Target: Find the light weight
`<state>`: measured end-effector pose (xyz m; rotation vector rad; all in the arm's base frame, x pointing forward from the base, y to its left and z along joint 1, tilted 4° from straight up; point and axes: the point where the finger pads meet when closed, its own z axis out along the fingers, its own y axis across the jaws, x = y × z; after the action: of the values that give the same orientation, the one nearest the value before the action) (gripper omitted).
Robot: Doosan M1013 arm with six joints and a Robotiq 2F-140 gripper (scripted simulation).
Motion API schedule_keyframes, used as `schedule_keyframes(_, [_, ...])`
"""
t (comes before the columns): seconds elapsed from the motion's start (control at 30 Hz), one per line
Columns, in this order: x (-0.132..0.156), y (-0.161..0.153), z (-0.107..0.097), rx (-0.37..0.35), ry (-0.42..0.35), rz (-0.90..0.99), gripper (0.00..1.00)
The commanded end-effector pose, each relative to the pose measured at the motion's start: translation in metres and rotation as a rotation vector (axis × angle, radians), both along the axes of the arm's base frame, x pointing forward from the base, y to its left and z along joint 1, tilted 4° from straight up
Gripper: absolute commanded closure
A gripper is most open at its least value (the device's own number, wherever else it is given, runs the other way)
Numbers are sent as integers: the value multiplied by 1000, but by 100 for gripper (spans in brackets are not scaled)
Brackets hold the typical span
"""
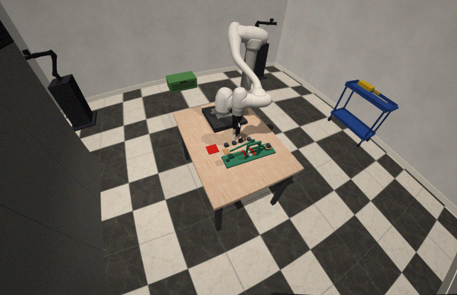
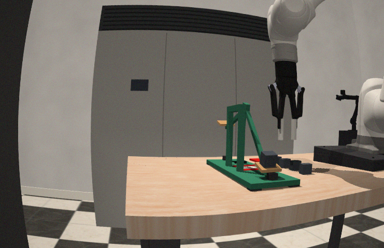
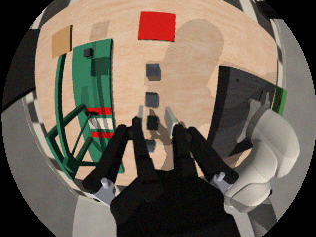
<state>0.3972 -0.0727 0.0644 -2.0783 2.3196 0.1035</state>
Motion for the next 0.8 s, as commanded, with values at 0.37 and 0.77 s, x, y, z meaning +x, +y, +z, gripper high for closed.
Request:
schedule_keyframes(0.37, [2,-4,0,-4,-4,1,65])
schedule_keyframes(0.77, [2,-4,-7,-4,-4,1,65])
